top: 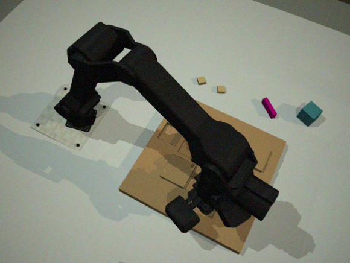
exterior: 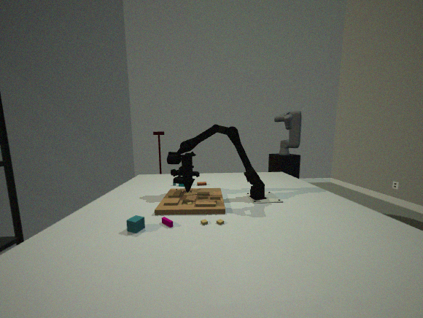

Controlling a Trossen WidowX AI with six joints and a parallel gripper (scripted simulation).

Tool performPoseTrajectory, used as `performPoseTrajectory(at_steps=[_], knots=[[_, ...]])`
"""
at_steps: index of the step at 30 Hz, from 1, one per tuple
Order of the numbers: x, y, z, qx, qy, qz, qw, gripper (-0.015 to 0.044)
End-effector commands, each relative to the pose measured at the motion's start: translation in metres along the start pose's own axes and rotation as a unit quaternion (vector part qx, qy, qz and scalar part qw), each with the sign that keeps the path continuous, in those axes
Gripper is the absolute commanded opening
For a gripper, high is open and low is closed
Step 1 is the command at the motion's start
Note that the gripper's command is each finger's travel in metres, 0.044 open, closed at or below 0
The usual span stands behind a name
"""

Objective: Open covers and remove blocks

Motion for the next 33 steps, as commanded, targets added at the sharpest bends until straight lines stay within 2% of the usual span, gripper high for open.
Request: performPoseTrajectory(at_steps=[1, 15, 17, 21, 28, 33], knots=[[-0.002, 0.002, 0.000, -0.002, 0.002, -0.001, 1.000, 0.0000], [0.011, 0.001, 0.000, -0.003, 0.002, -0.001, 1.000, 0.0000], [0.009, 0.001, 0.000, 0.000, 0.000, 0.001, 1.000, 0.0053], [0.027, 0.002, 0.000, -0.001, 0.001, 0.000, 1.000, 0.0144], [0.060, 0.001, 0.001, -0.003, 0.001, -0.001, 1.000, 0.0144], [0.063, 0.001, 0.001, -0.003, 0.002, -0.001, 1.000, 0.0144]])
Point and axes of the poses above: the point midway between the two fingers, 35 mm back from their tips, its own x axis back along the fingers, its own z axis across the jaws, y = z × x, the point moved 1 cm from there along x, back along the fingers, and after that the axes turned 11 degrees about x, right-handed, at the moved point
